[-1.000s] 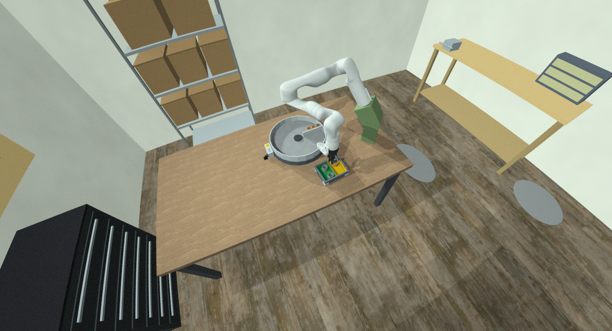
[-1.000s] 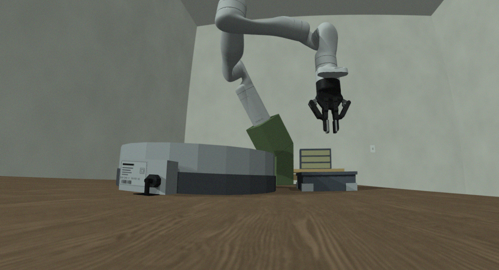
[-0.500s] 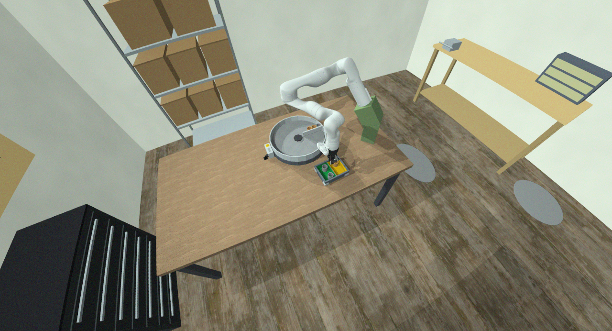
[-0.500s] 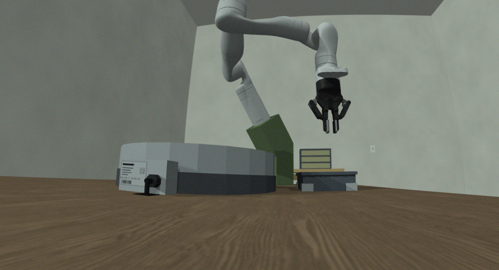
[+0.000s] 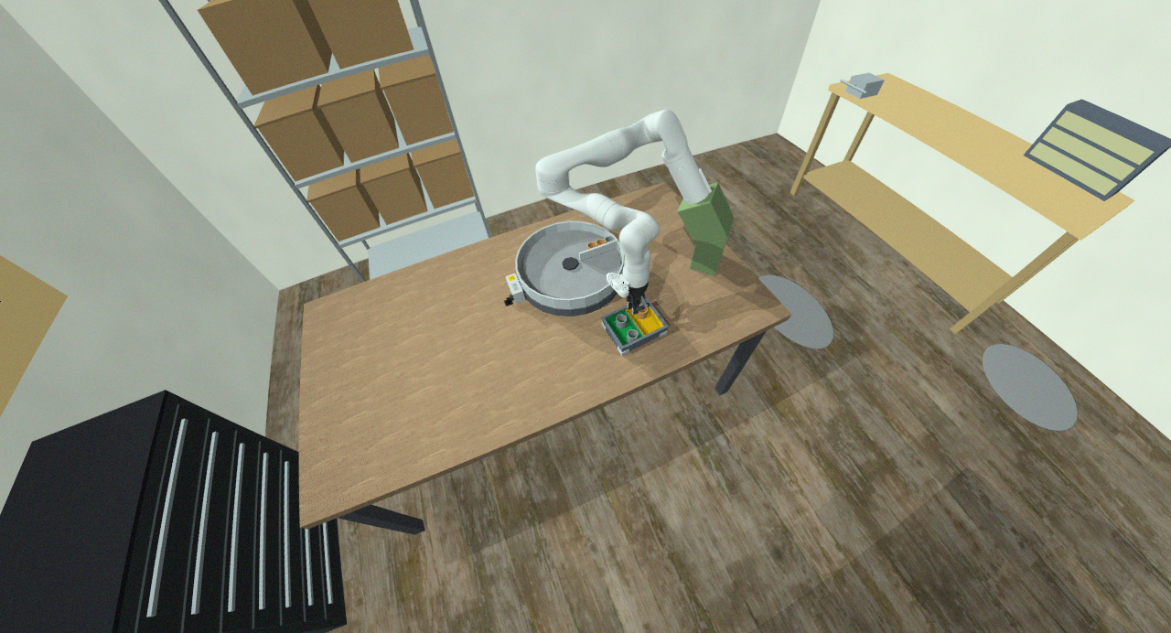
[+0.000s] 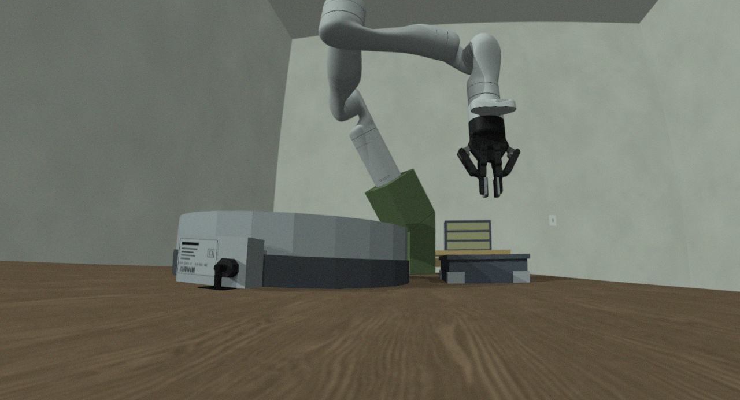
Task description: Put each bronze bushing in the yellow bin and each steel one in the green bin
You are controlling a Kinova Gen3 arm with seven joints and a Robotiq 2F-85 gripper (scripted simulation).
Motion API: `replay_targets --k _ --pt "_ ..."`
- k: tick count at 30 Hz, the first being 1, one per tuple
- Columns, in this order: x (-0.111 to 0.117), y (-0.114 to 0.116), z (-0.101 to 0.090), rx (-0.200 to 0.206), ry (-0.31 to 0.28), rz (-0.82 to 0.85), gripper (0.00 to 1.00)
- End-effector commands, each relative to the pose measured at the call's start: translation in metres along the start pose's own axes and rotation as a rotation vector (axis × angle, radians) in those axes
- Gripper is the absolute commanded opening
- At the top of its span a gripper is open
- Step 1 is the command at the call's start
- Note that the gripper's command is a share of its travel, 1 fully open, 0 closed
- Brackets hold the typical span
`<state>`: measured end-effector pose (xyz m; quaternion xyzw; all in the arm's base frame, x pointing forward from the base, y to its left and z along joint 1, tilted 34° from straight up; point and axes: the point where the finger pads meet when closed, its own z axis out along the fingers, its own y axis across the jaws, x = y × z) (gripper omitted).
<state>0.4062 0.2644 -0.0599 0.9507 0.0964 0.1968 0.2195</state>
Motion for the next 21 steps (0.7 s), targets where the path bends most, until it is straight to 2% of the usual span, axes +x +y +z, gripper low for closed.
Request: replay_targets --k 1,2,7,10,14,15,16,21 --pt "0.0 0.0 -0.001 0.001 0.001 0.0 0.19" --pt "0.0 0.0 -0.001 0.001 0.001 0.0 0.19" --pt "-0.01 0.058 0.003 0.001 0.002 -0.006 0.18" --pt "-0.01 0.058 0.003 0.001 0.002 -0.006 0.18" --pt "-0.018 0.103 0.005 0.001 0.002 -0.011 0.18" --pt "-0.018 0.104 0.005 0.001 0.002 -0.011 0.18" --pt "-0.02 0.116 0.006 0.001 0.002 -0.012 0.18" --pt "-0.02 0.116 0.006 0.001 0.002 -0.012 0.18"
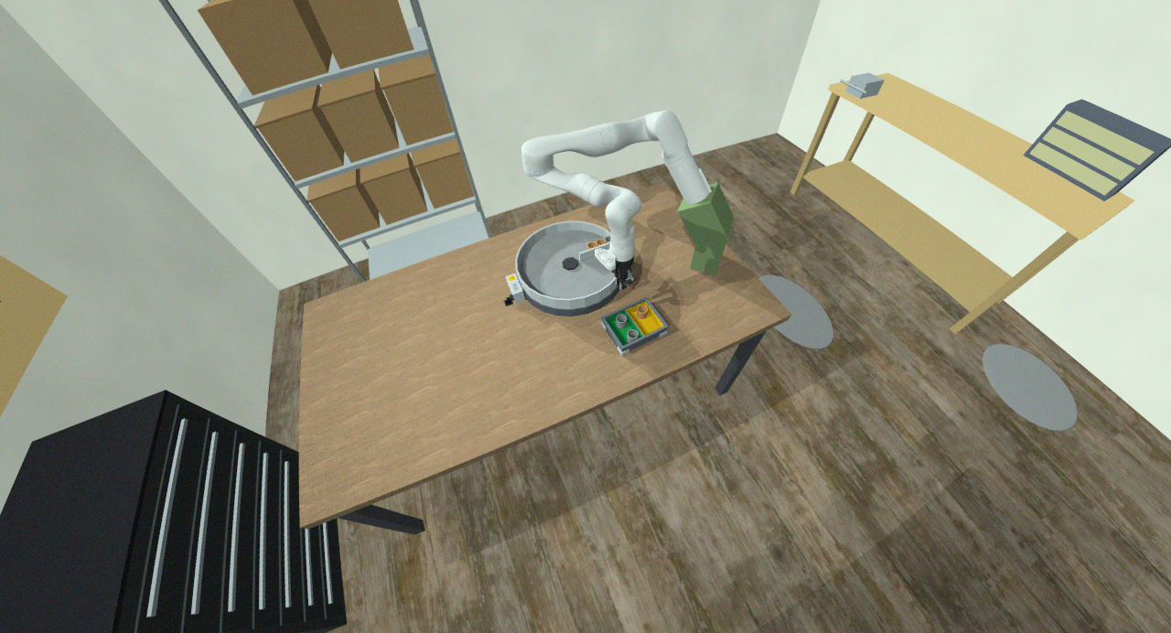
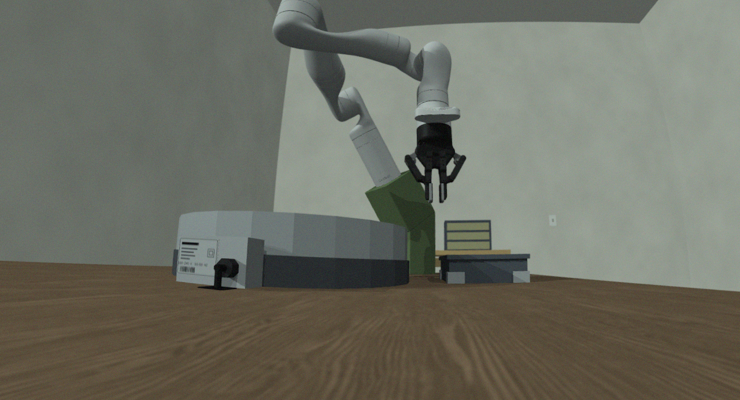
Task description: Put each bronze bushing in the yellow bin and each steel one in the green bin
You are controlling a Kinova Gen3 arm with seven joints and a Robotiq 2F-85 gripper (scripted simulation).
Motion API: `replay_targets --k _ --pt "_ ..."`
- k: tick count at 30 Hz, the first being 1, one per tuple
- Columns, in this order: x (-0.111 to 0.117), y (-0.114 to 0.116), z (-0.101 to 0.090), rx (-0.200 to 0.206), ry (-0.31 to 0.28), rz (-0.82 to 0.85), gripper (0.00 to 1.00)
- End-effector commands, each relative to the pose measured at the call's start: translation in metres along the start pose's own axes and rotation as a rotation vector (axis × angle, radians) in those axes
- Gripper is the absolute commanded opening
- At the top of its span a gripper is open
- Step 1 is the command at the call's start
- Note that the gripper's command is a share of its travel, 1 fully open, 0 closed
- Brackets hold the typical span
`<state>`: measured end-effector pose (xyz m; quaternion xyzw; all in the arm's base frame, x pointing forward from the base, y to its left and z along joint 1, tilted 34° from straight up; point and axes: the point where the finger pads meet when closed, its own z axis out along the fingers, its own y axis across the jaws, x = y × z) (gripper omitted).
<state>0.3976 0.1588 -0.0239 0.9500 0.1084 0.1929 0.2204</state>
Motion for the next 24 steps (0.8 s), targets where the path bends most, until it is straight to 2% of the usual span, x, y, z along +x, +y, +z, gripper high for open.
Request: replay_targets --k 1,5,9,12,14,16,19,22,24 --pt "0.002 0.018 0.0 -0.002 0.004 0.011 0.18" --pt "-0.007 0.061 0.003 -0.001 0.004 0.005 0.18" --pt "-0.007 0.064 0.003 -0.002 0.004 0.006 0.18" --pt "-0.014 0.099 0.005 -0.002 0.004 0.003 0.18" --pt "-0.014 0.099 0.005 -0.002 0.004 0.003 0.18" --pt "-0.019 0.122 0.006 -0.002 0.004 0.0 0.18" --pt "-0.019 0.122 0.006 -0.002 0.004 0.0 0.18" --pt "-0.026 0.157 0.008 -0.002 0.004 -0.004 0.18" --pt "-0.028 0.168 0.009 -0.002 0.004 -0.005 0.18"
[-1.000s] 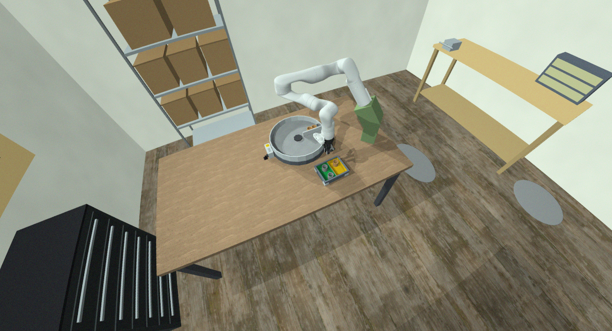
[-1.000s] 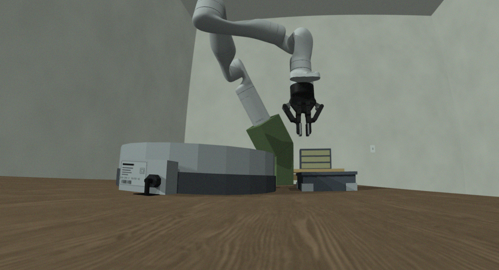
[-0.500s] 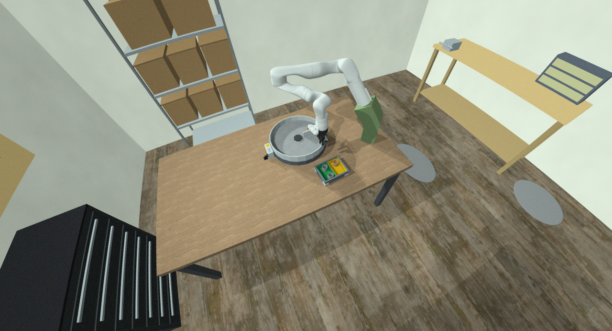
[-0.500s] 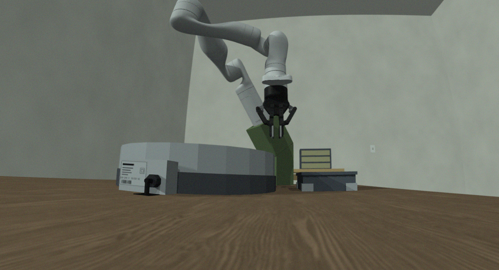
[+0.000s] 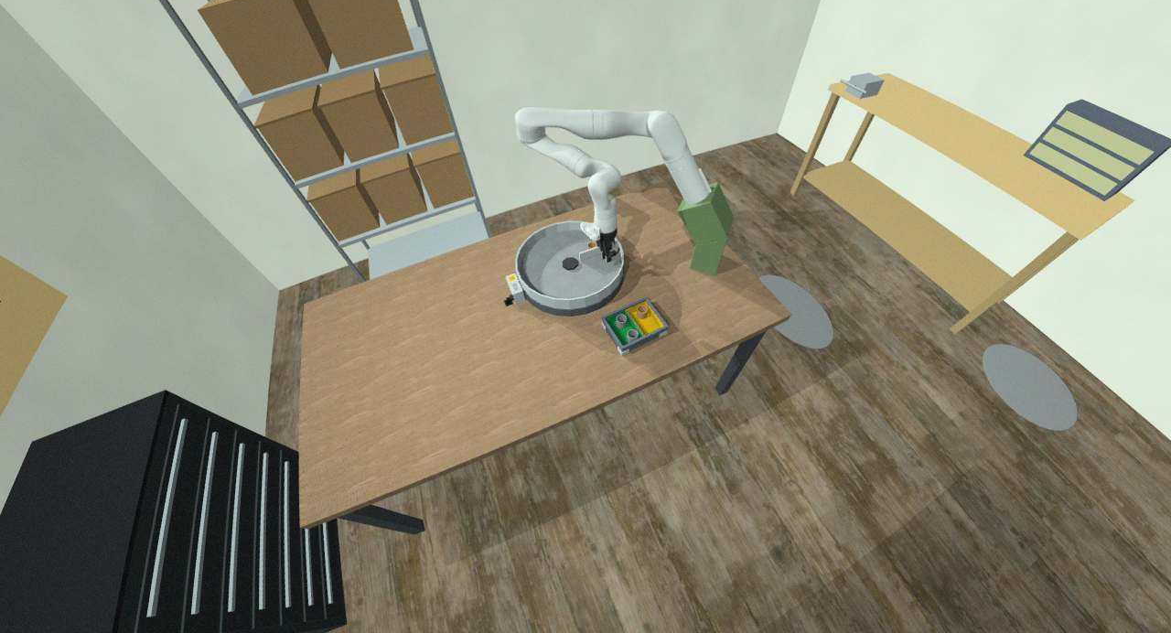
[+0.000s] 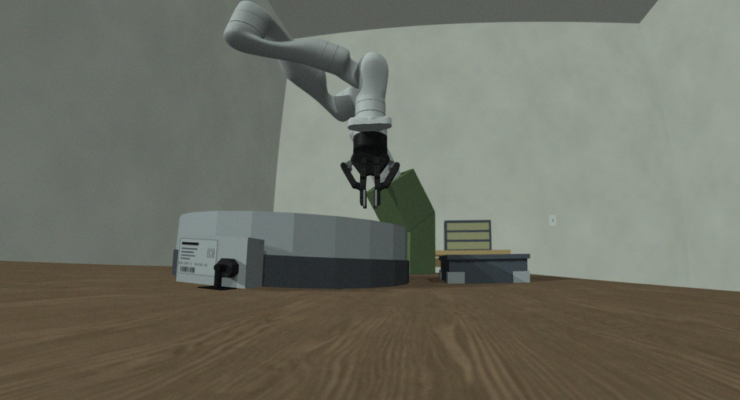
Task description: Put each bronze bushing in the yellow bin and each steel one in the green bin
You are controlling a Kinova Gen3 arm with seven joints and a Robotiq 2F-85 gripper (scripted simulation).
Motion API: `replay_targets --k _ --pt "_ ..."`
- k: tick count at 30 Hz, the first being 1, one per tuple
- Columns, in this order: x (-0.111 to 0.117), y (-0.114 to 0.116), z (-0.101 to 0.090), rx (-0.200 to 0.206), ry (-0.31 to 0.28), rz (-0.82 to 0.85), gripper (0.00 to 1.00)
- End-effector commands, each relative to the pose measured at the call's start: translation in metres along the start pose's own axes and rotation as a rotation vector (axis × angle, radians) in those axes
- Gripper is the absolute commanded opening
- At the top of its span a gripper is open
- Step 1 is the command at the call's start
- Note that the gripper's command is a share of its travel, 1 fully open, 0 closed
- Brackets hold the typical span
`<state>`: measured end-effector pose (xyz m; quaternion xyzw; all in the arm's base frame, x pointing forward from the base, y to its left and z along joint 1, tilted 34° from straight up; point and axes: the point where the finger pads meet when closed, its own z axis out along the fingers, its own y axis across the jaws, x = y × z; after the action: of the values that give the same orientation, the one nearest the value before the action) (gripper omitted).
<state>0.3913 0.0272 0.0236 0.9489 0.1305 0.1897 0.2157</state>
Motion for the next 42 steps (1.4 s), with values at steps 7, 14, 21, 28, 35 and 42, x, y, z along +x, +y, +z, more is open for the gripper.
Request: replay_targets --k 7,14,21,28,35,42 --pt "-0.004 0.043 0.001 -0.02 -0.001 0.036 0.18" --pt "-0.018 0.1 0.003 -0.02 -0.001 0.03 0.18" --pt "-0.026 0.134 0.005 -0.02 -0.001 0.026 0.18" --pt "-0.032 0.157 0.006 -0.02 -0.001 0.023 0.18" --pt "-0.032 0.157 0.006 -0.02 -0.001 0.023 0.18" --pt "-0.032 0.156 0.018 -0.018 -0.002 0.021 0.18"
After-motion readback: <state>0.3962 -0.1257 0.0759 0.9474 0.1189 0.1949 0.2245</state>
